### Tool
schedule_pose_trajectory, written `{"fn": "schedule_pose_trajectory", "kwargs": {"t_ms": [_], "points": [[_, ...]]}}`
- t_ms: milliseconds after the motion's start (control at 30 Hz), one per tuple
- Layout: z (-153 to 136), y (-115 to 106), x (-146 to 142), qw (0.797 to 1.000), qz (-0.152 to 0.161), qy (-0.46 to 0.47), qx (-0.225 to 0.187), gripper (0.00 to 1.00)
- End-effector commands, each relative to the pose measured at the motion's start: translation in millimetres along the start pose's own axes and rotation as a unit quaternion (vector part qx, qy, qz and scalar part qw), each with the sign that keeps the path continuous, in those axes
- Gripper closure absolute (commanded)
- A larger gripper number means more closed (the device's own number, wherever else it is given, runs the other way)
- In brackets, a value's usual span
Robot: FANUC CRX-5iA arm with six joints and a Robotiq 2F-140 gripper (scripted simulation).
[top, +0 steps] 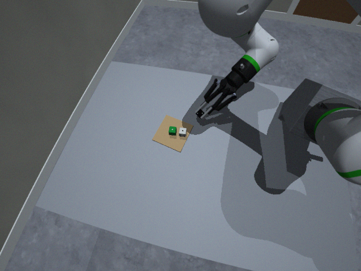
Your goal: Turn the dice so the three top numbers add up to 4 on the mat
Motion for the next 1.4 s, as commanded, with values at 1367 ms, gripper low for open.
{"fn": "schedule_pose_trajectory", "kwargs": {"t_ms": [1367], "points": [[6.4, 3.3, -0.8, 1.0, 0.0, 0.0, 0.0, 0.84]]}}
Point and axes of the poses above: the point where the finger pads meet when closed, its own y axis out along the fingers, its own x axis across the jaws, z = x × y, the point moved 1 cm from there along -y, back along the fingers, and after that the axes turned 6 degrees about y, right-handed, at the moved point
